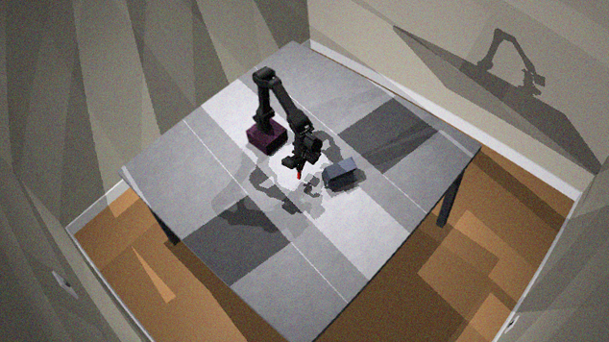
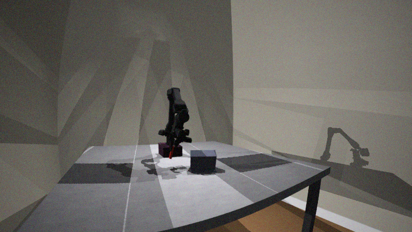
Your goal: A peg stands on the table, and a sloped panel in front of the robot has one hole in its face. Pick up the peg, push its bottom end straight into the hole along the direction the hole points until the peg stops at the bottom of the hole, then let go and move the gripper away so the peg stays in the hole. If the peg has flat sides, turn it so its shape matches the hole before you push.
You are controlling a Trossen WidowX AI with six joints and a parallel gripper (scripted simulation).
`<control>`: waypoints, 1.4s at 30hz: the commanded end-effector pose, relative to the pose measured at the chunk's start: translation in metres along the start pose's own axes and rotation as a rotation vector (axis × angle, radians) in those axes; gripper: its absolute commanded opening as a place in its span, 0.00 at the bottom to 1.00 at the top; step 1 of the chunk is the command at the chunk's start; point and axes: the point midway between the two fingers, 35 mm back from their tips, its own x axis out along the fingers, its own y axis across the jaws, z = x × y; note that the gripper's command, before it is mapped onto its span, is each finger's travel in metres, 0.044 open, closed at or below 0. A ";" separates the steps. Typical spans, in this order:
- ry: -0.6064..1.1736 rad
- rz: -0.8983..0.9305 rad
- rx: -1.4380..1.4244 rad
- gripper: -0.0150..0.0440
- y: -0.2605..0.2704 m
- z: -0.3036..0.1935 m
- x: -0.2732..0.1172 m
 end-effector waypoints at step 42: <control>-0.149 -0.137 0.078 0.25 0.047 0.012 0.000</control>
